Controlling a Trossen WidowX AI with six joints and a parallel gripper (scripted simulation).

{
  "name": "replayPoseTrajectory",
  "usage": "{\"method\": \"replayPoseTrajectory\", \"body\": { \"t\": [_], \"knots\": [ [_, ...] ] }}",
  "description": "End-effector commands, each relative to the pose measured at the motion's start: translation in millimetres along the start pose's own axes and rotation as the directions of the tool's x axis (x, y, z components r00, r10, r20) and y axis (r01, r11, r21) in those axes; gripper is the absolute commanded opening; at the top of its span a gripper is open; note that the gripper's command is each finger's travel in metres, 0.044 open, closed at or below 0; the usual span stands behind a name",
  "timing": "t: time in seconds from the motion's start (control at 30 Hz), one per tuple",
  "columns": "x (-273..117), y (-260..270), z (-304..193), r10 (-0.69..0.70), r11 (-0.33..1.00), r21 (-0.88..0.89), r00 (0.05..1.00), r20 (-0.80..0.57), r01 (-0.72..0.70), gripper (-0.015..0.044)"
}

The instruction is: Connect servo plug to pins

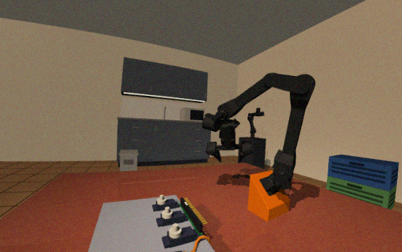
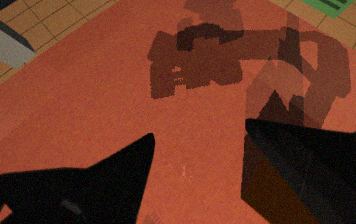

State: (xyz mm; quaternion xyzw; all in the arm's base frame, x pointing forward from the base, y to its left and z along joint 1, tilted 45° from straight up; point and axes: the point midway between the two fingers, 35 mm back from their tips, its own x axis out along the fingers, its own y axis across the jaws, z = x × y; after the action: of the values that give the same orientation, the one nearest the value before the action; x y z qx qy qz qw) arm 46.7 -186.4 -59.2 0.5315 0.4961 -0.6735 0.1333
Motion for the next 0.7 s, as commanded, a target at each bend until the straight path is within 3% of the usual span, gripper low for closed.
{"method": "replayPoseTrajectory", "body": {
  "t": [0.0,0.33,0.67],
  "knots": [
    [-0.3,0.3,0.0,0.002,1.000,-0.001,1.000,0.001,-0.002,0.0374],
    [-16.3,17.4,-3.9,0.104,0.990,-0.098,0.992,0.068,-0.097,0.0115],
    [-53.1,48.7,-18.4,0.311,0.920,-0.299,0.935,0.168,-0.252,0.0115]
  ]
}}
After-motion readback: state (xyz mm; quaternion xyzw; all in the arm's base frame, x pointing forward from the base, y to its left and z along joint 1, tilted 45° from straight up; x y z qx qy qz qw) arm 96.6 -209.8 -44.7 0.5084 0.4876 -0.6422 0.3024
